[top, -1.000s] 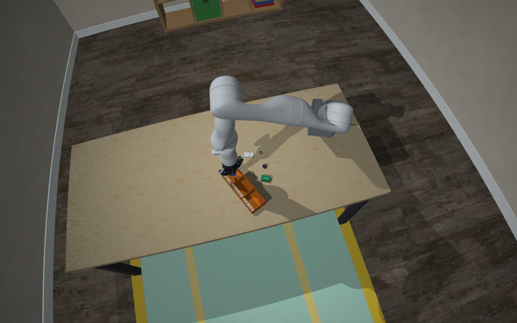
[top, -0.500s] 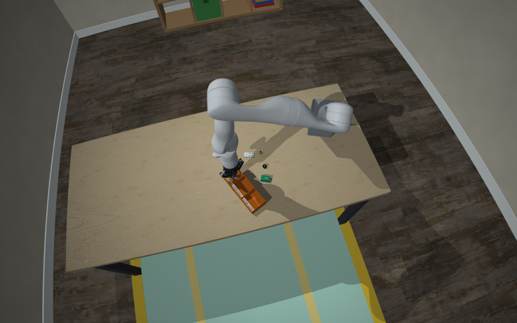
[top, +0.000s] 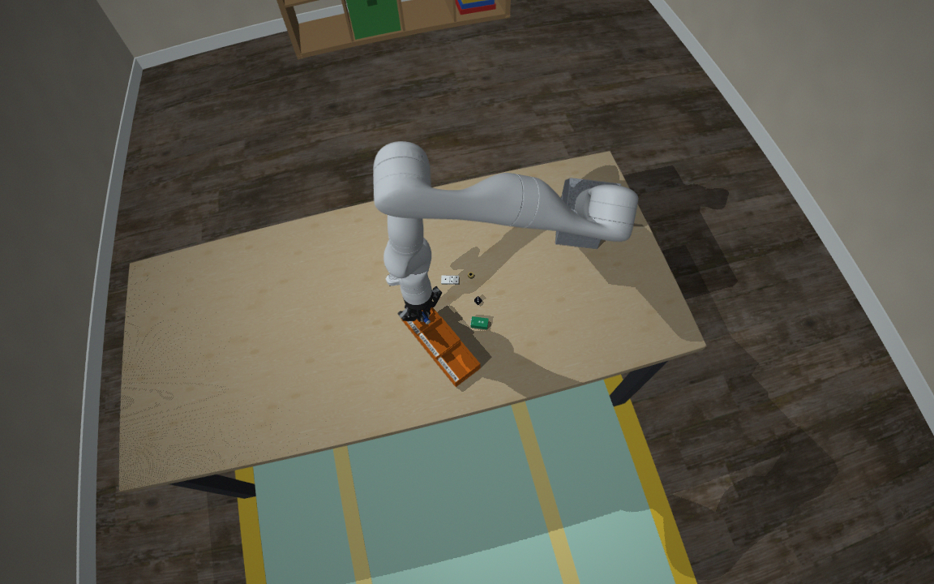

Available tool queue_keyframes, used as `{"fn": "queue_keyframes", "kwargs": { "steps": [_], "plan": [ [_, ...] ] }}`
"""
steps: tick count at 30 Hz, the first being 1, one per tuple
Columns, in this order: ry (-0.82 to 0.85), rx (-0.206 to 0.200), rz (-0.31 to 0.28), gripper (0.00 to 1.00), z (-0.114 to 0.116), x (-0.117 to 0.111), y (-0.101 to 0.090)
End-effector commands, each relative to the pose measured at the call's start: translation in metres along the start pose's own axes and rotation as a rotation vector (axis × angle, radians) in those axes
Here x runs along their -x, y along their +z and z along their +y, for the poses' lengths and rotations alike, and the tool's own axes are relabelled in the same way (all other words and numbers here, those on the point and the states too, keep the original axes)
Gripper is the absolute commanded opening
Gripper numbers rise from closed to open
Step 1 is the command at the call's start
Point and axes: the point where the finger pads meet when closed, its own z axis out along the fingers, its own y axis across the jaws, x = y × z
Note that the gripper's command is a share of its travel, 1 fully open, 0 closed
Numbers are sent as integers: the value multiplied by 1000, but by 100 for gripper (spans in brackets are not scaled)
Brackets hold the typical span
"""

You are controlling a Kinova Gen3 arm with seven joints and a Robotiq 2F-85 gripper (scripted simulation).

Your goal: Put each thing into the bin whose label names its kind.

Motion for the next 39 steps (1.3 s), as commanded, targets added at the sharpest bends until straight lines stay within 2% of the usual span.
{"fn": "queue_keyframes", "kwargs": {
  "steps": [1,18,39],
  "plan": [
    [0,-1,1,29,-1,-1,-1],
    [0,-1,1,29,-1,-1,-1],
    [0,-1,1,29,-1,-1,-25]
  ]
}}
